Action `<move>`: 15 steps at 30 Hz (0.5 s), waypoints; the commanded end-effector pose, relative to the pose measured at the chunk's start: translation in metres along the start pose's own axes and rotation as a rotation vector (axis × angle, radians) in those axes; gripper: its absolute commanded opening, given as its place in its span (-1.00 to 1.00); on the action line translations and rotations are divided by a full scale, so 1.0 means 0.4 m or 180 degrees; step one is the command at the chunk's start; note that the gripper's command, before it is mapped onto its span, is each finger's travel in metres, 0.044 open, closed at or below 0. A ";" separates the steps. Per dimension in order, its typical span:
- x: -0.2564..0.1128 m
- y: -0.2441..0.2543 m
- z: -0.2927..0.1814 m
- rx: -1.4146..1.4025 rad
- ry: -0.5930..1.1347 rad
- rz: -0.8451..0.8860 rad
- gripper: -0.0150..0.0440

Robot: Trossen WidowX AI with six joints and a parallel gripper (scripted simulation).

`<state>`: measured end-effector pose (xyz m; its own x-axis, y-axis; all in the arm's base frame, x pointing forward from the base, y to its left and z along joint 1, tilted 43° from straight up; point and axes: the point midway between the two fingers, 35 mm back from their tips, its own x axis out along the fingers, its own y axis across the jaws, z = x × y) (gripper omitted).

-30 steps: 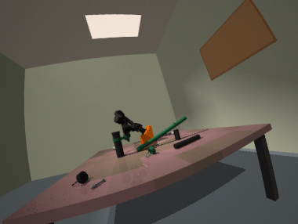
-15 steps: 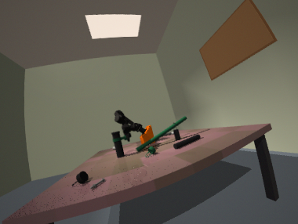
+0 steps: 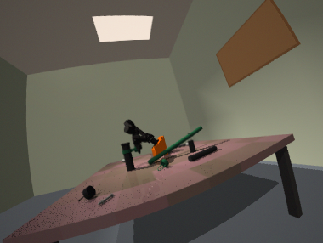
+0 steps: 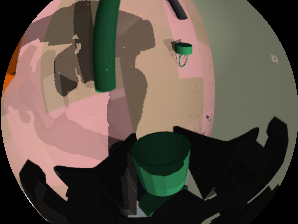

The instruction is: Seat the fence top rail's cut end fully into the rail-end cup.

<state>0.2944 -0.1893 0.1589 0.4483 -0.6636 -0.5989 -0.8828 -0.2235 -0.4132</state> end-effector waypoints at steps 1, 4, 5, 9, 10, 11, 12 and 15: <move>0.000 0.000 0.000 0.0001 0.0001 0.0000 -0.49; 0.000 0.000 0.000 0.0001 0.0001 0.0000 -0.49; 0.000 0.000 0.000 0.0001 0.0001 0.0000 -0.49; 0.000 0.000 0.000 0.0001 0.0001 0.0000 -0.22; 0.000 0.000 0.000 0.0001 0.0001 0.0000 -0.14; 0.000 0.000 0.000 0.0001 0.0001 0.0000 -0.05; 0.000 0.000 0.000 0.0001 0.0001 0.0000 0.04; 0.000 0.000 0.000 0.0001 0.0001 0.0000 0.31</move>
<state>0.2944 -0.1893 0.1589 0.4484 -0.6636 -0.5989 -0.8828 -0.2235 -0.4132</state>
